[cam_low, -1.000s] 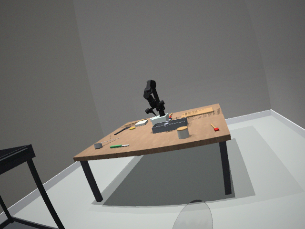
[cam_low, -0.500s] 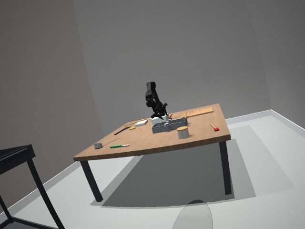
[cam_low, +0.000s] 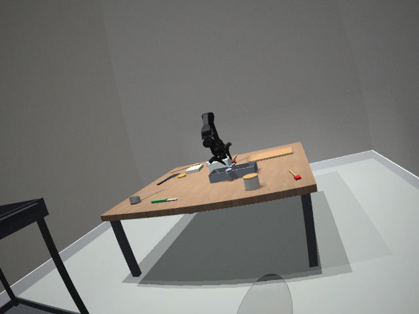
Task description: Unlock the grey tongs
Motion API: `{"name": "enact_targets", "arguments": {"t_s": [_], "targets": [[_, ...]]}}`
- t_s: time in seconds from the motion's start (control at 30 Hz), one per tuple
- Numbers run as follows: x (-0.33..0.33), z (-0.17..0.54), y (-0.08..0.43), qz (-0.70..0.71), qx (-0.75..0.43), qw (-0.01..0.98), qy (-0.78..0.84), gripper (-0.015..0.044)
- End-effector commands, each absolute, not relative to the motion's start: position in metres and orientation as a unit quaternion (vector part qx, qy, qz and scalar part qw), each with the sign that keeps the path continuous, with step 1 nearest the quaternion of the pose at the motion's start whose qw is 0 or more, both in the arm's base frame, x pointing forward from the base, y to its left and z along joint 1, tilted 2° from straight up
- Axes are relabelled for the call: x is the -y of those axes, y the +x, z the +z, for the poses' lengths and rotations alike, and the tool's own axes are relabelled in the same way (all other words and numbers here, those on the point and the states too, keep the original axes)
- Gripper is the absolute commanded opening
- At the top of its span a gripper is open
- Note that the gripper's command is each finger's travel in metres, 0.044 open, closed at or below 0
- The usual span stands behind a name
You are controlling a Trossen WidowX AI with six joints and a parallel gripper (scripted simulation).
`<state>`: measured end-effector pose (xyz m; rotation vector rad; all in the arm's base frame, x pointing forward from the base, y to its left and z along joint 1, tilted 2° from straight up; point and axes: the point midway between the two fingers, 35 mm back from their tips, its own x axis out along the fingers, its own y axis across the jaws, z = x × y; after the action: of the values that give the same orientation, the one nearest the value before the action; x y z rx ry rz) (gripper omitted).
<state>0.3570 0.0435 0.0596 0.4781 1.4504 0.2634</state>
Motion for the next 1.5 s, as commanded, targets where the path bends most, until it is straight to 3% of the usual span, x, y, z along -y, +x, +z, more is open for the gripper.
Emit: {"name": "enact_targets", "arguments": {"t_s": [0.0,1.43,1.47], "targets": [[-0.047,0.051,0.357,0.117,-0.658,0.711,0.219,0.026],[-0.077,-0.005,0.362,0.118,-0.658,0.71,0.22,0.026],[-0.077,-0.001,0.363,0.122,-0.656,0.712,0.219,0.0234]]}}
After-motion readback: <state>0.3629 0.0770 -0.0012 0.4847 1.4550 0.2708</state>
